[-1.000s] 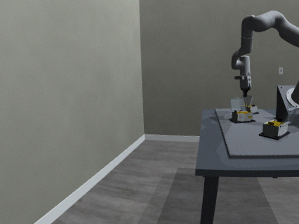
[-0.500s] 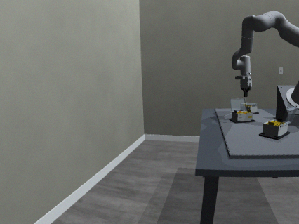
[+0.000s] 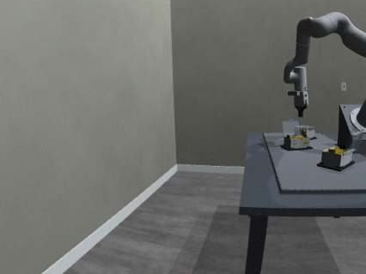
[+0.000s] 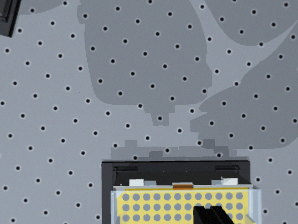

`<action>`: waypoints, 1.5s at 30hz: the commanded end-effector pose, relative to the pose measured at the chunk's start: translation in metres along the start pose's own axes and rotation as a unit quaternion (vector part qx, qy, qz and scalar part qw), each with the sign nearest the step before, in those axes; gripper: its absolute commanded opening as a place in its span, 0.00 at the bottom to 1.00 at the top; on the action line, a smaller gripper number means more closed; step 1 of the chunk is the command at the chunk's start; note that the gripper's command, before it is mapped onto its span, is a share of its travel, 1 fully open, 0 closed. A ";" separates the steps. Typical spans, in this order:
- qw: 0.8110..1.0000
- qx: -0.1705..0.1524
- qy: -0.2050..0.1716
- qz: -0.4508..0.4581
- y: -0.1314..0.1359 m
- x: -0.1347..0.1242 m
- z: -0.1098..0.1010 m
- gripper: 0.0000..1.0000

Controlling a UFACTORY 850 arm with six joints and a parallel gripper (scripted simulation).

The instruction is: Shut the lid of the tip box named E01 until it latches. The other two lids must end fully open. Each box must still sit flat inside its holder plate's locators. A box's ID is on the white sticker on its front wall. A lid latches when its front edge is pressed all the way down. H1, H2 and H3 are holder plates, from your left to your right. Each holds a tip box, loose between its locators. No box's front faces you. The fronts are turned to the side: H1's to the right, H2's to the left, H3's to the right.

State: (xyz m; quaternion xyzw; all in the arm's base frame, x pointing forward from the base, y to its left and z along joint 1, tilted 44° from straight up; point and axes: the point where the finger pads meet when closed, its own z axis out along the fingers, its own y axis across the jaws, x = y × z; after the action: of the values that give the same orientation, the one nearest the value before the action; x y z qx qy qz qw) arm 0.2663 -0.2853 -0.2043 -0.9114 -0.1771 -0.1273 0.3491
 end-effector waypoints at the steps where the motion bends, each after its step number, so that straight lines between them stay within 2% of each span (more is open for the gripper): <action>1: 1.000 -0.001 0.000 0.000 0.001 0.000 -0.009 0.00; 24: 1.000 -0.001 0.000 0.000 0.001 0.000 -0.046 0.00; 45: 1.000 -0.001 0.000 0.000 0.001 0.000 -0.046 0.00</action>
State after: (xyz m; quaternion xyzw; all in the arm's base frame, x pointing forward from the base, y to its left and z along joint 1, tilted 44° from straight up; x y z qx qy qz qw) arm 0.2614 -0.3157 -0.1718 -0.9113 -0.1771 -0.1272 0.3493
